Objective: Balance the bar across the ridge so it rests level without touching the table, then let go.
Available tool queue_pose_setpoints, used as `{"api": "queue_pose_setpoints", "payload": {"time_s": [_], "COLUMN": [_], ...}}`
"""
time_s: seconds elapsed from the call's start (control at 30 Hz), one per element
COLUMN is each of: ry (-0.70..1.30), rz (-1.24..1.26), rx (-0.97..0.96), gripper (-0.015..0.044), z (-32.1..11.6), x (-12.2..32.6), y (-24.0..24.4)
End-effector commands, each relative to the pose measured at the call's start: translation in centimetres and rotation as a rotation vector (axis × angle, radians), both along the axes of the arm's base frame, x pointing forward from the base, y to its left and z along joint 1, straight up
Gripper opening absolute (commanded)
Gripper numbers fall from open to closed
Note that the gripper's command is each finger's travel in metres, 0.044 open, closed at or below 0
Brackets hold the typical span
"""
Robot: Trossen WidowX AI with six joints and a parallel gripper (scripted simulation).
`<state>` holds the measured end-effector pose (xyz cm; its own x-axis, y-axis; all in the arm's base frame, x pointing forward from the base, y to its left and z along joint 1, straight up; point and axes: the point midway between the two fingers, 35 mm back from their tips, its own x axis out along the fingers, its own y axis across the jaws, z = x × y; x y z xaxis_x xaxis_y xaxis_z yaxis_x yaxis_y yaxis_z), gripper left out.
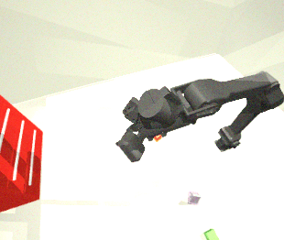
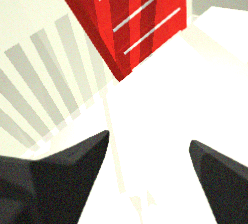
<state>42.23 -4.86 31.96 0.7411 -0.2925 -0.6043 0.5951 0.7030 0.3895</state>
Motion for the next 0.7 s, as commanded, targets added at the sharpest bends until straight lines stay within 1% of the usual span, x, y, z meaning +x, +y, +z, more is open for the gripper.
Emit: {"api": "queue_pose_setpoints", "payload": {"time_s": [0.0,0.3,0.67], "ry": [0.071,0.267,0.482], "rz": [-0.024,-0.102,-0.2], "rx": [0.014,0.08,0.203], "gripper": [0.0315,0.0315,0.0315], "z": [-1.6,-6.2,-11.1], "x": [-0.2,-1.6,-4.8], "y": [-1.8,-6.3,-11.1]}}
